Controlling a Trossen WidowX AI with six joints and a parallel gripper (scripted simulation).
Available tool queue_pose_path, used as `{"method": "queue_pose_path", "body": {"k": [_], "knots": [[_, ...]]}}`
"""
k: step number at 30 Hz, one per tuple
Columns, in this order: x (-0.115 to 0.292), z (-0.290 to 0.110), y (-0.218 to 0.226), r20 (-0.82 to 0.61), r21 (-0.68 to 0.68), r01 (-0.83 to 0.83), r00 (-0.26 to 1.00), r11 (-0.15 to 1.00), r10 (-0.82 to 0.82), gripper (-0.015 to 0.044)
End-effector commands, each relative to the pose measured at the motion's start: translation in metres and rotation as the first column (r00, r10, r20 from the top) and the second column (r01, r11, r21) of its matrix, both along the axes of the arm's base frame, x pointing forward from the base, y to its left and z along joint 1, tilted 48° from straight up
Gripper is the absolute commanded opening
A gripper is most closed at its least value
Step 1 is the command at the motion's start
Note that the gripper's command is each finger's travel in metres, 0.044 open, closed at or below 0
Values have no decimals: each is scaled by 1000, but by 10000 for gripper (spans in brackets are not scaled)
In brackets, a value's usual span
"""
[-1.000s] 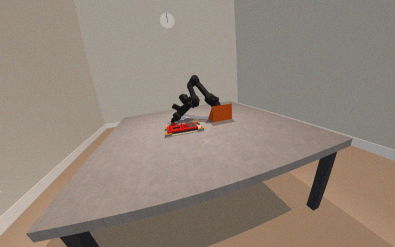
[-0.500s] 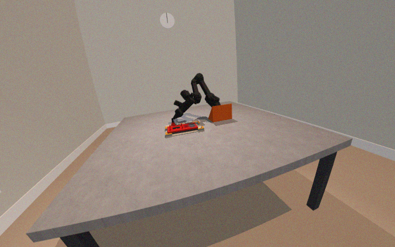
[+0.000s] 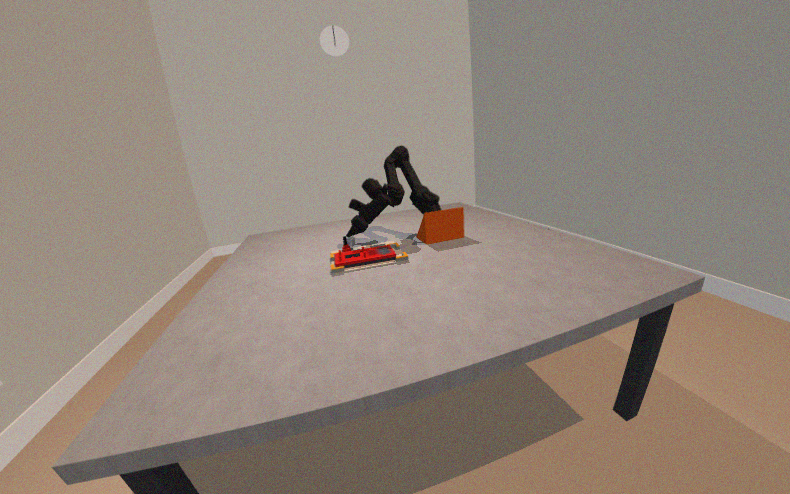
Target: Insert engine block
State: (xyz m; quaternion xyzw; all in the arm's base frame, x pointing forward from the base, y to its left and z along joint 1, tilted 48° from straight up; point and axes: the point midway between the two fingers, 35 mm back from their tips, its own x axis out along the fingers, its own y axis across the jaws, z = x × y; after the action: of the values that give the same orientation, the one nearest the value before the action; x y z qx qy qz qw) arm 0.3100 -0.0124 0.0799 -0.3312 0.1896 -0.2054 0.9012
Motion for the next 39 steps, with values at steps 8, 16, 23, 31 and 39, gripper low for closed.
{"method": "queue_pose_path", "body": {"k": [8, 16, 23, 31, 39], "knots": [[12, -2, 20, -32, -15, -81, 996, 997, 81, 440], [34, -16, 46, -189, -77, -173, 970, 982, 156, 440], [49, -29, 52, -398, -154, -208, 908, 966, 132, 440], [56, -35, 56, -612, -226, -273, 786, 935, 82, 440], [54, -28, 55, -786, -271, -358, 619, 894, 9, 440]]}}
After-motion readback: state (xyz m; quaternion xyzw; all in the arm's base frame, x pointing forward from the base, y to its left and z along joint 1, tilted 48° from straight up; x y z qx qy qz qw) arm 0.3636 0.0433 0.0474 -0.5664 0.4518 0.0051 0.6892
